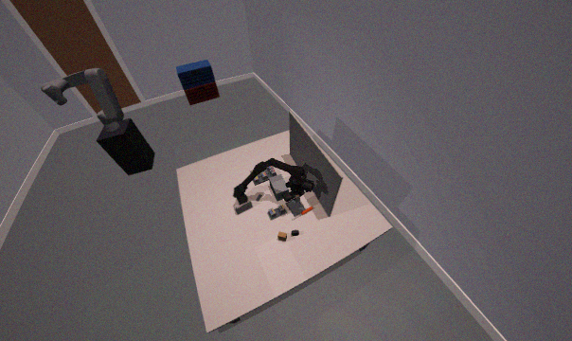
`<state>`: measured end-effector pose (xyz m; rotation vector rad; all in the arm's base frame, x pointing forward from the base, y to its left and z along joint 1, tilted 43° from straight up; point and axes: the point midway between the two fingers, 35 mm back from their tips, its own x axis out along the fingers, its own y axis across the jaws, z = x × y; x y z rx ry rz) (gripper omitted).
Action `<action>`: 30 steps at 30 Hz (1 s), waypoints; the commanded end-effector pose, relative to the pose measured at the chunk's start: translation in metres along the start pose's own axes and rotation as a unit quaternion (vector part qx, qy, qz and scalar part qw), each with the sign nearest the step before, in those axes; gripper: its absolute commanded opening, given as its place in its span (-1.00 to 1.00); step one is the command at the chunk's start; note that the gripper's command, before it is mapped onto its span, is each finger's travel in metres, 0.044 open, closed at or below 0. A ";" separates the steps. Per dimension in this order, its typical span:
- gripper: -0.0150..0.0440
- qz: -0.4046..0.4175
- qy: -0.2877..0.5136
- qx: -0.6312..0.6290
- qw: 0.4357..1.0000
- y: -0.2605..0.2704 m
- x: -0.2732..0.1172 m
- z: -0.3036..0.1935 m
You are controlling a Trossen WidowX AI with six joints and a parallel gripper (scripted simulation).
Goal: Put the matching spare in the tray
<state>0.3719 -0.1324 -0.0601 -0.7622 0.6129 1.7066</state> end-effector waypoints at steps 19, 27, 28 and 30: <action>-0.49 -0.003 0.000 0.001 1.000 -0.002 0.014 -0.001; -0.49 -0.003 0.000 0.001 1.000 -0.003 0.020 -0.001; -0.49 -0.003 0.000 0.001 1.000 -0.003 0.020 -0.001; -0.49 -0.003 0.000 0.001 1.000 -0.003 0.022 -0.001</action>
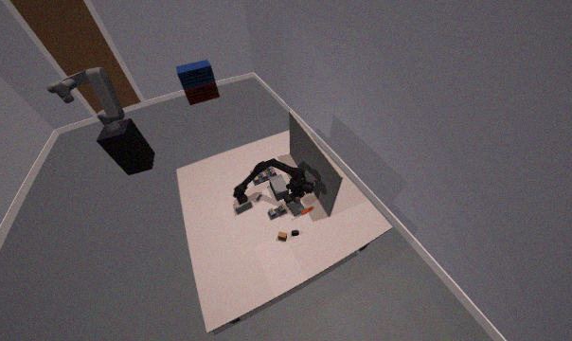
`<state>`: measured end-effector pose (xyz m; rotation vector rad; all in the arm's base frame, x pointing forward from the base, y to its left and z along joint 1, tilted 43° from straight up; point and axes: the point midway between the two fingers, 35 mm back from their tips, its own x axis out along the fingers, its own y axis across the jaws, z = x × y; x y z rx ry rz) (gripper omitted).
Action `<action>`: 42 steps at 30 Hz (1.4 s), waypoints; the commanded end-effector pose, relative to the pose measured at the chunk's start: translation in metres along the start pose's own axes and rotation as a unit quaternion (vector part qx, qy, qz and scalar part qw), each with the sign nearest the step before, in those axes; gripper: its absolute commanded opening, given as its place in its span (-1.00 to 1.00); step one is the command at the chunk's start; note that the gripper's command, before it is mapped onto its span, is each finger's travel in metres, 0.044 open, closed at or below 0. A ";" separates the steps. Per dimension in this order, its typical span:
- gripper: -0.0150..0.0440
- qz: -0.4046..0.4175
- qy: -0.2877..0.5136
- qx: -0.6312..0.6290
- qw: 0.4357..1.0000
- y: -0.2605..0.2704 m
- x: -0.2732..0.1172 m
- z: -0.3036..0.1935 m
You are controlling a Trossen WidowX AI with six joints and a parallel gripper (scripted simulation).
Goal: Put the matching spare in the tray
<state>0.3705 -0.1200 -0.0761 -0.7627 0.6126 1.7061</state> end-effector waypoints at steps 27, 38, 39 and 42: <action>-0.49 -0.003 0.000 0.001 1.000 -0.002 0.020 0.000; -0.49 -0.003 -0.001 0.001 1.000 -0.001 0.027 0.000; -0.49 -0.003 -0.001 0.001 1.000 -0.001 0.028 0.000; -0.49 -0.003 -0.001 0.001 1.000 -0.001 0.030 0.000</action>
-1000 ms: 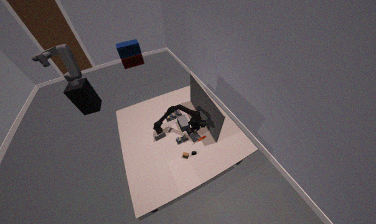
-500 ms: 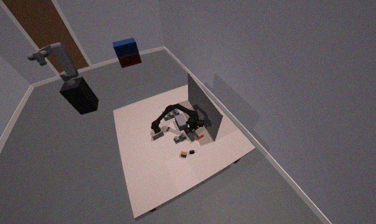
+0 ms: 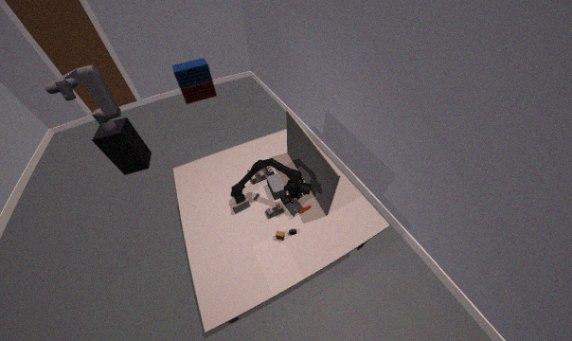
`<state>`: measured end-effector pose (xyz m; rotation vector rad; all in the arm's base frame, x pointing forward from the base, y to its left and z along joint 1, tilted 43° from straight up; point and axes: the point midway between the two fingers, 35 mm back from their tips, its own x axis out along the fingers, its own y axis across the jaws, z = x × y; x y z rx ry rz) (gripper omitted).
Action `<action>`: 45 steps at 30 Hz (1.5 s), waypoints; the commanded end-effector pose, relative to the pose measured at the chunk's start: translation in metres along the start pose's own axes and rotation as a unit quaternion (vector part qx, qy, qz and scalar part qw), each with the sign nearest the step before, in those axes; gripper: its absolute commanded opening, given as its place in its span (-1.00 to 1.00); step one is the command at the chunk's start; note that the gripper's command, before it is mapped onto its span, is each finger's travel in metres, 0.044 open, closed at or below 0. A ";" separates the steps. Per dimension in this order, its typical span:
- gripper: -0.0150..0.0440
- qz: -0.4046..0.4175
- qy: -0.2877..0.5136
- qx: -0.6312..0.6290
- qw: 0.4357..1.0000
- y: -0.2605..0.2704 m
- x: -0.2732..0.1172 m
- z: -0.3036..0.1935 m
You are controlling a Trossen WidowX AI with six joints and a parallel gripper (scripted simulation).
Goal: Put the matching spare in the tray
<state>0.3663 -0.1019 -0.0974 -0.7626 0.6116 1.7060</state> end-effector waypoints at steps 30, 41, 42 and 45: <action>-0.49 -0.003 -0.001 0.001 1.000 0.000 0.022 0.002; -0.49 -0.003 -0.001 0.001 1.000 0.001 0.029 0.002; -0.49 -0.003 -0.001 0.001 1.000 0.001 0.029 0.002; -0.49 -0.003 -0.001 0.001 1.000 0.002 0.031 0.002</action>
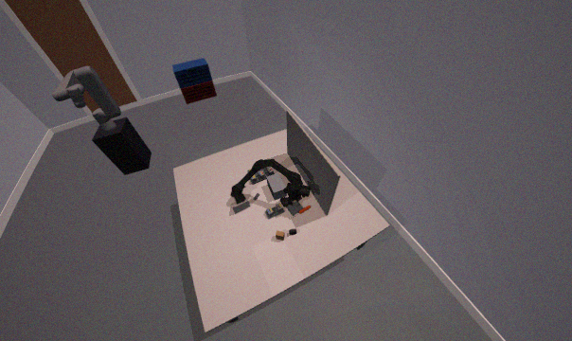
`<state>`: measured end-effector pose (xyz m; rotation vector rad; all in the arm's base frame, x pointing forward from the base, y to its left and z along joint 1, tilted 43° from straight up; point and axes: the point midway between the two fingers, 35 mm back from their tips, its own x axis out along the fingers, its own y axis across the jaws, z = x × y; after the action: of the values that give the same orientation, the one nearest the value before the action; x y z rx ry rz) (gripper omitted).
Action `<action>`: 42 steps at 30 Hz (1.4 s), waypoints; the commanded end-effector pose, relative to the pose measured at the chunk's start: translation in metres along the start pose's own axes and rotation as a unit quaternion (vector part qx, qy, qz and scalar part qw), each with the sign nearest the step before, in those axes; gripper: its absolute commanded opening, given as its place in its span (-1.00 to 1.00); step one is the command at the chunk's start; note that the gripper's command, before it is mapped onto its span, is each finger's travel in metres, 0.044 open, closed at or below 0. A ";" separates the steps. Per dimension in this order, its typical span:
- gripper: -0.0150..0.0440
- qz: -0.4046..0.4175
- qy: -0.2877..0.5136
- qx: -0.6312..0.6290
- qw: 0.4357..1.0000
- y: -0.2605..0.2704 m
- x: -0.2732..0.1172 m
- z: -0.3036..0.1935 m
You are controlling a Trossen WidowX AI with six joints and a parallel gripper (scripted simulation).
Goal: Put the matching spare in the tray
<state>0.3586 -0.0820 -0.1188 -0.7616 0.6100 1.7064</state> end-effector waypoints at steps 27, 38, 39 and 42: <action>0.49 0.000 0.000 0.000 1.000 0.001 0.011 0.001; 1.00 -0.001 0.001 0.001 1.000 -0.003 -0.036 -0.002; 1.00 -0.001 0.001 0.001 1.000 -0.003 -0.049 -0.002; 1.00 -0.001 0.001 0.002 1.000 0.001 -0.087 0.000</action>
<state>0.3689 -0.1088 -0.0838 -0.7443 0.6104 1.7250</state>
